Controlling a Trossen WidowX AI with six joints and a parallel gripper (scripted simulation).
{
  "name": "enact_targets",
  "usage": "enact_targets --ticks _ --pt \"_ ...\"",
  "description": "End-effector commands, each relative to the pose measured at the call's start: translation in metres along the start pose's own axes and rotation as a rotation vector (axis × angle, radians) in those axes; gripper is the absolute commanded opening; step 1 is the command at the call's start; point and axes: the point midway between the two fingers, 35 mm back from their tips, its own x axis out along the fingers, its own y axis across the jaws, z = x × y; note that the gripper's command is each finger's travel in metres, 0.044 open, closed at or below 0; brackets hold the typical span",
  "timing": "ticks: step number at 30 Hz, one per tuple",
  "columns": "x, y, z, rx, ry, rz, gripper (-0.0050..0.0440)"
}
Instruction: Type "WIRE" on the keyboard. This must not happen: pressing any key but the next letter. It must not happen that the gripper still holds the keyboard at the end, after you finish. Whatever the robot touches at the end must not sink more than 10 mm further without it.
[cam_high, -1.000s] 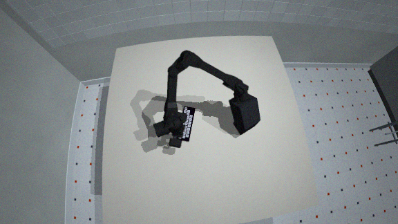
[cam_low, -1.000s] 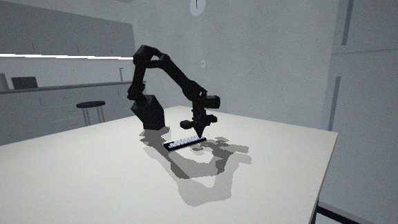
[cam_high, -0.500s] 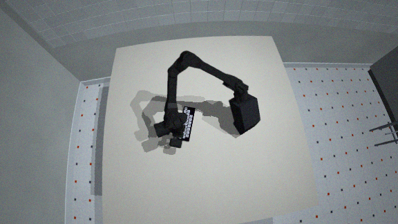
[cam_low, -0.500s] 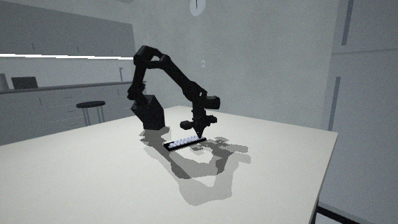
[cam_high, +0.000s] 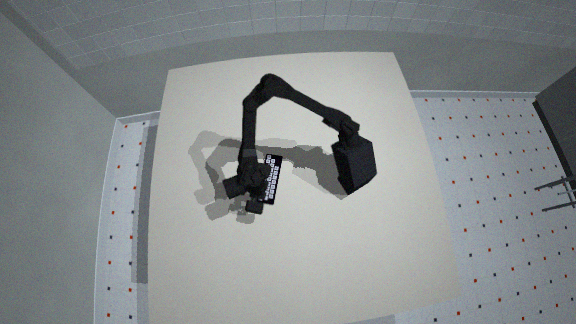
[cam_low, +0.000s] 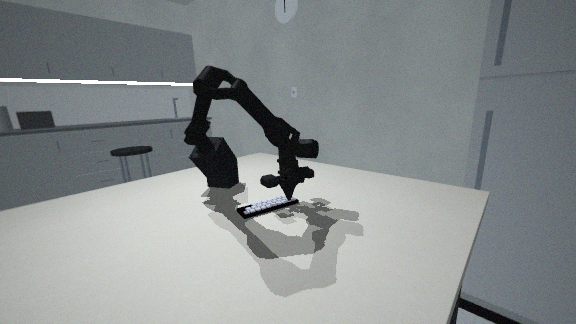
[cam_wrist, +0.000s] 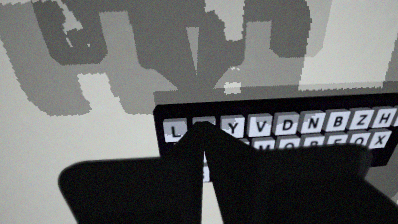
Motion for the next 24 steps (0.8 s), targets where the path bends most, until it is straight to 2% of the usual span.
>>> enact_targets --ticks 1,24 --pt "0.002 -0.0015 -0.0015 -0.004 0.003 -0.006 0.0" --pt "0.0044 -0.0015 -0.0015 -0.004 0.003 -0.006 0.0"
